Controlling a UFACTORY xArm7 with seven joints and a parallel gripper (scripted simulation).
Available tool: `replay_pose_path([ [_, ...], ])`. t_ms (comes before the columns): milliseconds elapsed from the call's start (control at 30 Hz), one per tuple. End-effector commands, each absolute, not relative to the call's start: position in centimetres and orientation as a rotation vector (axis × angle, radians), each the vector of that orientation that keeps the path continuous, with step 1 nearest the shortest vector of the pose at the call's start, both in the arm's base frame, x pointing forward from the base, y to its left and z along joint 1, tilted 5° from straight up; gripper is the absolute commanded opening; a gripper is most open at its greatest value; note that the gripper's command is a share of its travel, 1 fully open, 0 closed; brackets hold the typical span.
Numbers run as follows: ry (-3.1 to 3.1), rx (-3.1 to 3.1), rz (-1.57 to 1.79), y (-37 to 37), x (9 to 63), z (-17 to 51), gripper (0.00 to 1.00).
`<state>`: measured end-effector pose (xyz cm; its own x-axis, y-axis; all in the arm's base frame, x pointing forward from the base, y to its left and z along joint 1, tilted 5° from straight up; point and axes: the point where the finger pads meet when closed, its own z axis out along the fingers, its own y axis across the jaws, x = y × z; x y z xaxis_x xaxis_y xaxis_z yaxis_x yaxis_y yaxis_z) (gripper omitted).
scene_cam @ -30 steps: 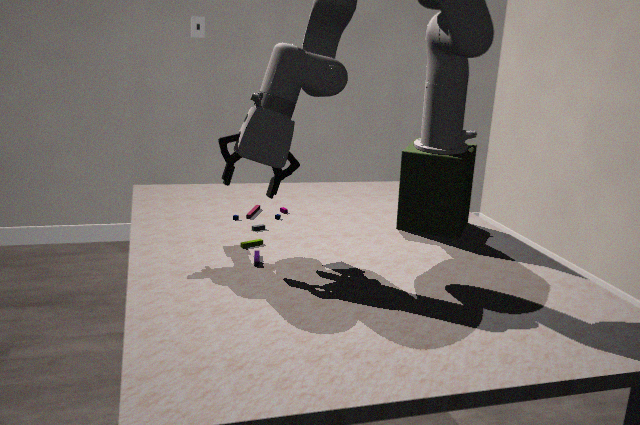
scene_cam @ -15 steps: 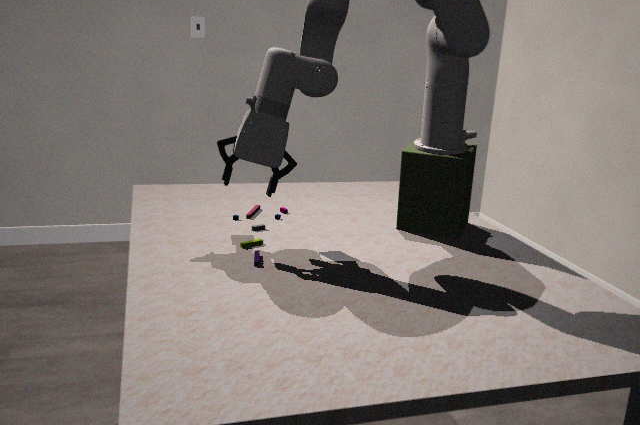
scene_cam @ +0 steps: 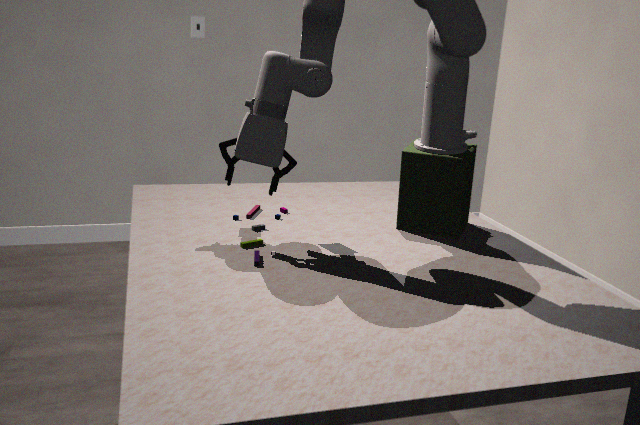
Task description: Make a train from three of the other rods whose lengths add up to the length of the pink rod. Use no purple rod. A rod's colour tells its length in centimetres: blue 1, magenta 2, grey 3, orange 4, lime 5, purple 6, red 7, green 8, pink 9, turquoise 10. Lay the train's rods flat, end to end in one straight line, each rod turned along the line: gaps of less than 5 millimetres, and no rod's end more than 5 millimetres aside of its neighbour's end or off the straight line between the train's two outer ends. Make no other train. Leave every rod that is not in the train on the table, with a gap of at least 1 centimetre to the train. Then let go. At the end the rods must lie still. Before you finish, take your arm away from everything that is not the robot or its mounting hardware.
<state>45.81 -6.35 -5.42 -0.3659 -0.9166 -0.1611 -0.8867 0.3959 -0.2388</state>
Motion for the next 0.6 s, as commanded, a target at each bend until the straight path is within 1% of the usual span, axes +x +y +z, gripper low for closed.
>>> replay_pose_path([
  [0, 2.467, -1.511, -0.141, -9.3, 44.3, -6.3, 1.00],
  [367, 2.467, -1.511, -0.141, -9.3, 44.3, -6.3, 1.00],
  [433, 2.566, -1.412, -0.107, -12.6, 41.7, -7.4, 1.00],
  [567, 2.591, -1.385, -0.098, -13.4, 41.0, -7.7, 1.00],
])
